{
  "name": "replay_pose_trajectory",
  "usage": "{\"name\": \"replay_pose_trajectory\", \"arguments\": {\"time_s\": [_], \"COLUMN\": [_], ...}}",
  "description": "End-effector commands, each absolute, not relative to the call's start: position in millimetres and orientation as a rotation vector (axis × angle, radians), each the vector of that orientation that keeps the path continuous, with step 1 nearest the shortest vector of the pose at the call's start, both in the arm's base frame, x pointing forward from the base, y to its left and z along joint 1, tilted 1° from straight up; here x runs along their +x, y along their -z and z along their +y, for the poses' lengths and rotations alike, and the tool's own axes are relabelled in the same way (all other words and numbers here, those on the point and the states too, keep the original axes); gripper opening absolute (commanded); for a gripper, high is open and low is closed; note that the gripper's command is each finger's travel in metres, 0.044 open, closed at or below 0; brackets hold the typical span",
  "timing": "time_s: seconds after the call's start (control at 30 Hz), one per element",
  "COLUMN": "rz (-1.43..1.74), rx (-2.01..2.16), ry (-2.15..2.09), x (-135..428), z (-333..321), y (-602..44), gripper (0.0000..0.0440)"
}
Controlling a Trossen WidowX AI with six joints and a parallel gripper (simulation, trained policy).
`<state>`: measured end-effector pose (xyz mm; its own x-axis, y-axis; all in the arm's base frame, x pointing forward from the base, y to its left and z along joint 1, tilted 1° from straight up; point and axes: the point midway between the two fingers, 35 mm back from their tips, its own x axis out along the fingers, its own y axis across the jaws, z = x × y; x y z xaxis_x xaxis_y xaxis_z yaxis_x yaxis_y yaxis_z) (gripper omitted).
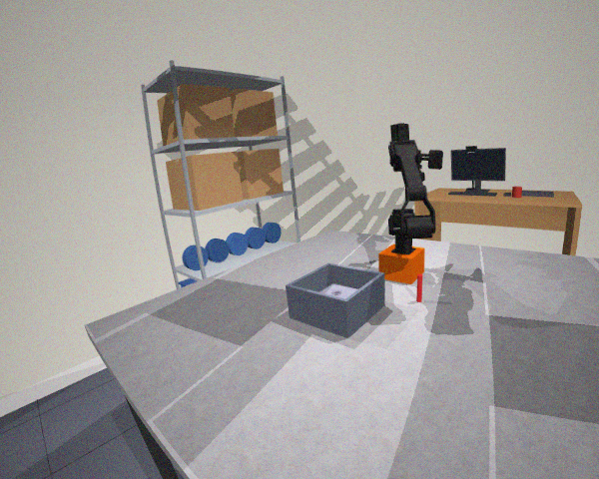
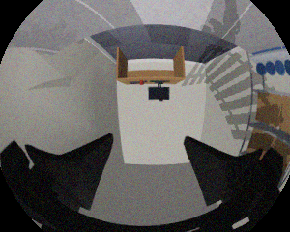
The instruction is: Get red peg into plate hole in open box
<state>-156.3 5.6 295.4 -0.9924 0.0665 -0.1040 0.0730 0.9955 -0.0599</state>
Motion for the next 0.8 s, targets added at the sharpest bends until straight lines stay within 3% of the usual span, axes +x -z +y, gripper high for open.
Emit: {"name": "replay_pose_trajectory", "arguments": {"time_s": [0.0,0.1,0.77], "rz": [3.026,2.978,2.434], "rx": [0.089,0.021,-0.26], "ry": [0.119,0.199,0.726], "x": [-156,-157,-141], "z": [4,-6,-91], "y": [-293,-284,-221], "gripper": [0.0415,0.044,0.044]}}
